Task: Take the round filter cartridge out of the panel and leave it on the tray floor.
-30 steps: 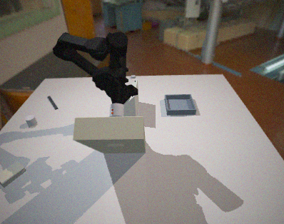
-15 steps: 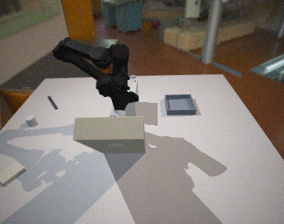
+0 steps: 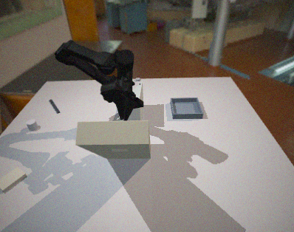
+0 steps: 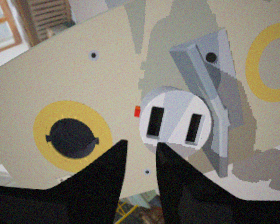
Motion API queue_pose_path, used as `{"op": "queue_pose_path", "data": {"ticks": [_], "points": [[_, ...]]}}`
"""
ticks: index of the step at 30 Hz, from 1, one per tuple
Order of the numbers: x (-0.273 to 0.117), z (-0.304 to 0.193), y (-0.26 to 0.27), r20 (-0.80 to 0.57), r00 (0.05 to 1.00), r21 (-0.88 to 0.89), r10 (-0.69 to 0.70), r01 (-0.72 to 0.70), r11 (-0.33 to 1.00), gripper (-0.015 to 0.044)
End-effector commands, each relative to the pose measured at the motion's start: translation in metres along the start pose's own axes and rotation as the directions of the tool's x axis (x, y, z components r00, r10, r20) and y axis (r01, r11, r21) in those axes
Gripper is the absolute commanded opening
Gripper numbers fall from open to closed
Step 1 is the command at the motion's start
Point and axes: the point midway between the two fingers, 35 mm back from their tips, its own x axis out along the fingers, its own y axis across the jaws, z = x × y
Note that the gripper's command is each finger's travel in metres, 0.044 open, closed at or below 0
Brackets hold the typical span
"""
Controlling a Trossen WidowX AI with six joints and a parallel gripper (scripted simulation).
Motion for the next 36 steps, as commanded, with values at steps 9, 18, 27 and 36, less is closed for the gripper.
{"op": "queue_pose_path", "data": {"ticks": [9,18,27,36], "points": [[-0.004,-0.015,0.031,-0.002,1.0,0.007,0.006,-0.006,1.0,0.0092],[-0.012,-0.034,0.07,-0.003,1.0,0.009,0.005,-0.005,1.0,0.0144],[-0.055,-0.058,0.12,-0.011,1.0,0.016,0.007,-0.007,1.0,0.0381],[-0.031,-0.037,0.074,0.055,0.987,-0.742,-0.151,0.141,0.656,0.0305]]}}
